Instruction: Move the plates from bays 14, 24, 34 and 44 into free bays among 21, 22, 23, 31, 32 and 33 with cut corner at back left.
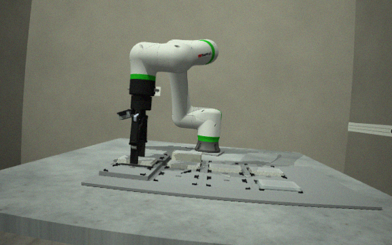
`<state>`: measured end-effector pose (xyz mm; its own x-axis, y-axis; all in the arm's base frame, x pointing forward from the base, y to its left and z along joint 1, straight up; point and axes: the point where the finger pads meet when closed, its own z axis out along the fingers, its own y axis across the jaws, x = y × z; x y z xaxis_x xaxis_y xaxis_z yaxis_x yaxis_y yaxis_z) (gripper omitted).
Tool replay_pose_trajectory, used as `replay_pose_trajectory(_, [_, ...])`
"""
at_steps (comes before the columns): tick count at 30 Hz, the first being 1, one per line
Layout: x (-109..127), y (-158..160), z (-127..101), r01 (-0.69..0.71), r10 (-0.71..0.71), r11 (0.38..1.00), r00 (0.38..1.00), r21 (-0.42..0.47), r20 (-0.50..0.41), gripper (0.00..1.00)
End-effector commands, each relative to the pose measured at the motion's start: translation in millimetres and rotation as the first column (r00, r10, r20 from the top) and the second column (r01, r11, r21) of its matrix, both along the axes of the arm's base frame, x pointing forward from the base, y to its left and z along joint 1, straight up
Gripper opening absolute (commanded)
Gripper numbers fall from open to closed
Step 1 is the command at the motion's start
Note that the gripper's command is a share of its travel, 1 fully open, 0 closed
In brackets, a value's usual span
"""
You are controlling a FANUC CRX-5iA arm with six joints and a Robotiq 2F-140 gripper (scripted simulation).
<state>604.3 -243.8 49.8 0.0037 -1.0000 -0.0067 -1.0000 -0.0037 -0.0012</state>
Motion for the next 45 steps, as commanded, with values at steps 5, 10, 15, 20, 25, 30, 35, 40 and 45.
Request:
replay_pose_trajectory(5, [1,0,3,0.000,0.000,1.000,1.000,-0.001,0.002,0.10])
replay_pose_trajectory(10, [0,0,4,0.000,0.000,1.000,1.000,-0.001,0.002,0.10])
replay_pose_trajectory(15, [0,0,8,0.000,0.000,1.000,1.000,-0.001,0.002,0.10])
replay_pose_trajectory(20, [0,0,14,0.000,0.000,1.000,1.000,-0.001,0.002,0.10])
replay_pose_trajectory(25, [0,0,19,0.000,0.000,1.000,1.000,-0.001,0.002,0.10])
replay_pose_trajectory(30, [0,-1,26,0.000,0.000,1.000,1.000,-0.001,0.002,0.10])
replay_pose_trajectory(35, [0,-1,32,0.000,0.000,1.000,1.000,-0.001,0.002,0.10])
replay_pose_trajectory(40, [0,-1,36,0.000,0.000,1.000,1.000,-0.001,0.002,0.10])
replay_pose_trajectory(45, [0,-1,43,0.000,0.000,1.000,1.000,-0.001,0.002,0.10])
